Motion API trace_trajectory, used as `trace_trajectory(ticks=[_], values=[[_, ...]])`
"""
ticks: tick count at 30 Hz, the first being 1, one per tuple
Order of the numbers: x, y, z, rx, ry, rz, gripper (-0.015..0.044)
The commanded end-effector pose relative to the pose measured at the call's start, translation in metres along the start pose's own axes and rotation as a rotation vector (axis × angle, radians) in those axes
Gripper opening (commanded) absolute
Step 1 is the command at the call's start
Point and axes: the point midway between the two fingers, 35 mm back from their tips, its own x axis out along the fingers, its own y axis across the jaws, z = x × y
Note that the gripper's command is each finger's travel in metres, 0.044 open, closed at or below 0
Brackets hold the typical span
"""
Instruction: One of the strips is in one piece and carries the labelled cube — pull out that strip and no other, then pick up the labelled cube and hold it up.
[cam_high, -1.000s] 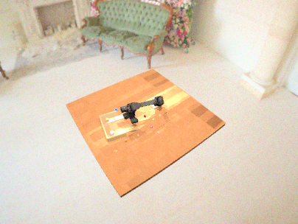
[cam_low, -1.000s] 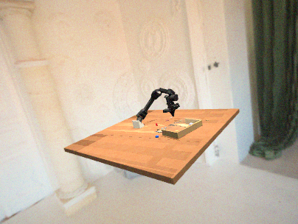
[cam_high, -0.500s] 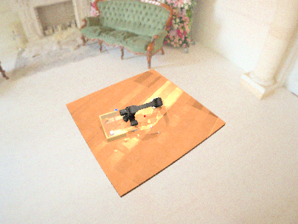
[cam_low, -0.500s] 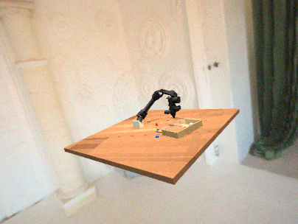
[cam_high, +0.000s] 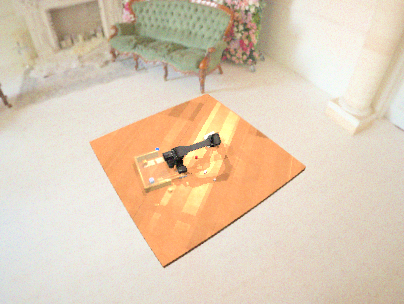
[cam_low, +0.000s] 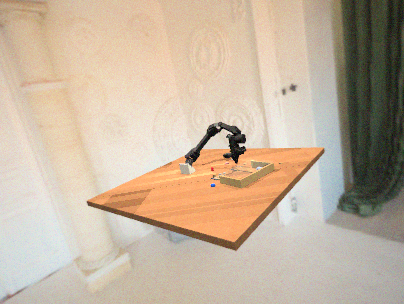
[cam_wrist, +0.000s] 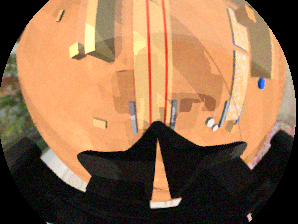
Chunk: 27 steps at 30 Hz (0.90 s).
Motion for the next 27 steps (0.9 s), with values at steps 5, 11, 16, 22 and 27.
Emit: trace_trajectory(ticks=[5,11,16,22,27], values=[[0.013,0.001,-0.001,0.001,-0.002,0.003,0.0000],[0.023,0.001,-0.001,0.001,-0.001,0.004,0.0000],[0.031,0.002,-0.002,0.001,-0.001,0.005,0.0000],[0.035,0.002,-0.002,0.001,-0.001,0.006,0.0000],[0.035,0.002,-0.002,0.001,-0.001,0.006,0.0000]])
